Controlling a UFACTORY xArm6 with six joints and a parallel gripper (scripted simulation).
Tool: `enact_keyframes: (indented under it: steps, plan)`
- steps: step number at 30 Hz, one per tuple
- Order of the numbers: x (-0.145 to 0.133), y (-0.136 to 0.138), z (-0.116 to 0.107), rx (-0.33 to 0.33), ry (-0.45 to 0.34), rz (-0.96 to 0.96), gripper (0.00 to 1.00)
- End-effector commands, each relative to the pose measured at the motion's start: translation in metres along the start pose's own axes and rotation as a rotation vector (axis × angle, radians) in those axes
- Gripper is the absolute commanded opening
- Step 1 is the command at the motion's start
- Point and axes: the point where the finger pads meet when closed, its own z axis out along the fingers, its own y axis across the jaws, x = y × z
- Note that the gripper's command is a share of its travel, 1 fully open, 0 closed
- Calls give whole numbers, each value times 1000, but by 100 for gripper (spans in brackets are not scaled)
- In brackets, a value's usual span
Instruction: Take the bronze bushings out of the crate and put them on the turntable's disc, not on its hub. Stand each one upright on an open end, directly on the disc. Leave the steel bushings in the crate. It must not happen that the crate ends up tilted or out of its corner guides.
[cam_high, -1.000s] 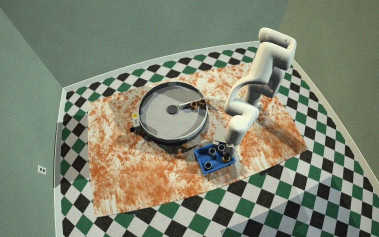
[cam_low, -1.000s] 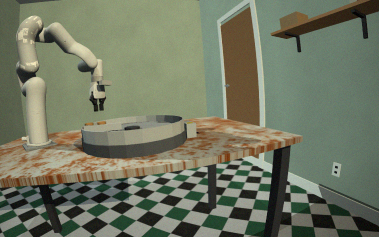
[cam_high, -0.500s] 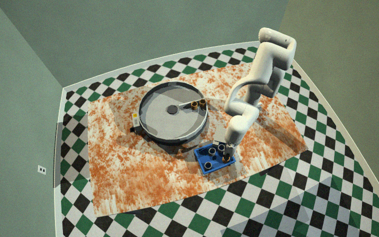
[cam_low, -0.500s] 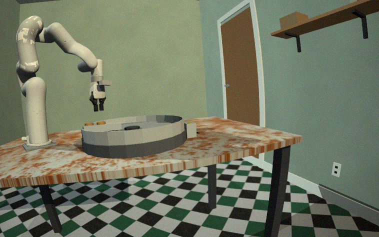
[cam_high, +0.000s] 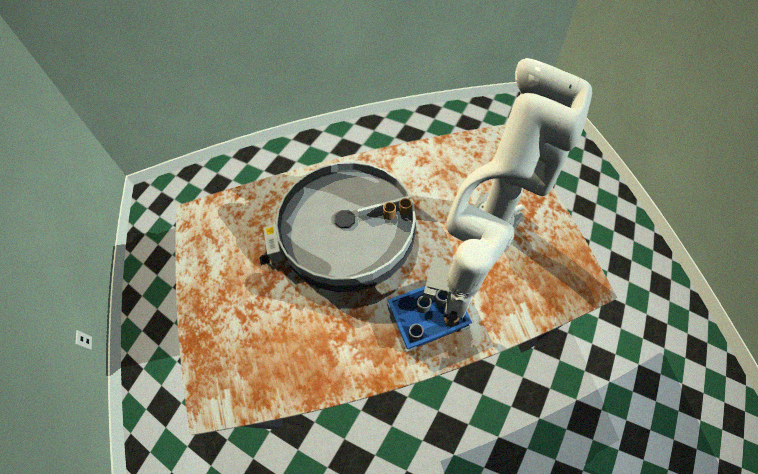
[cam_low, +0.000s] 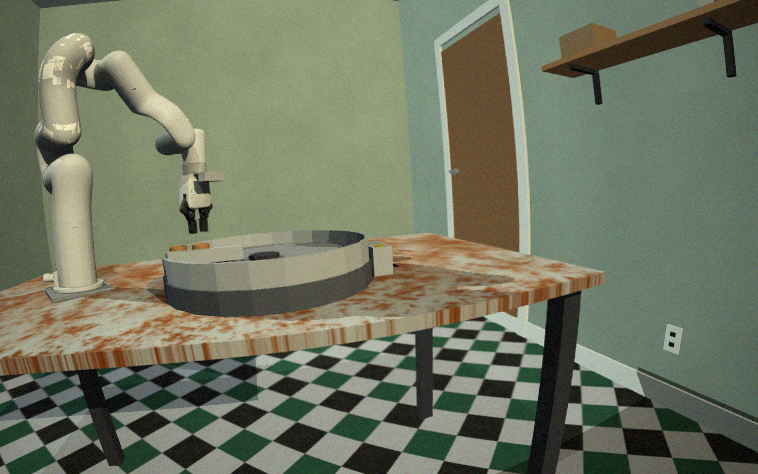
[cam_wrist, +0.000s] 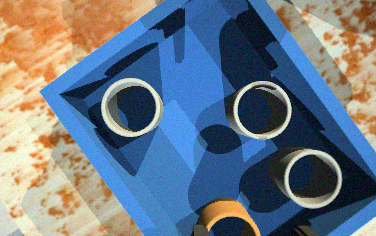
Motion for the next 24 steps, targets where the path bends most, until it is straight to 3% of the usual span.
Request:
enact_keyframes:
  steps: [1, 6, 24]
  plan:
    - [1, -2, 20, 4, 1, 0, 48]
    - [1, -2, 32, 4, 1, 0, 48]
    - [1, -2, 36, 4, 1, 0, 48]
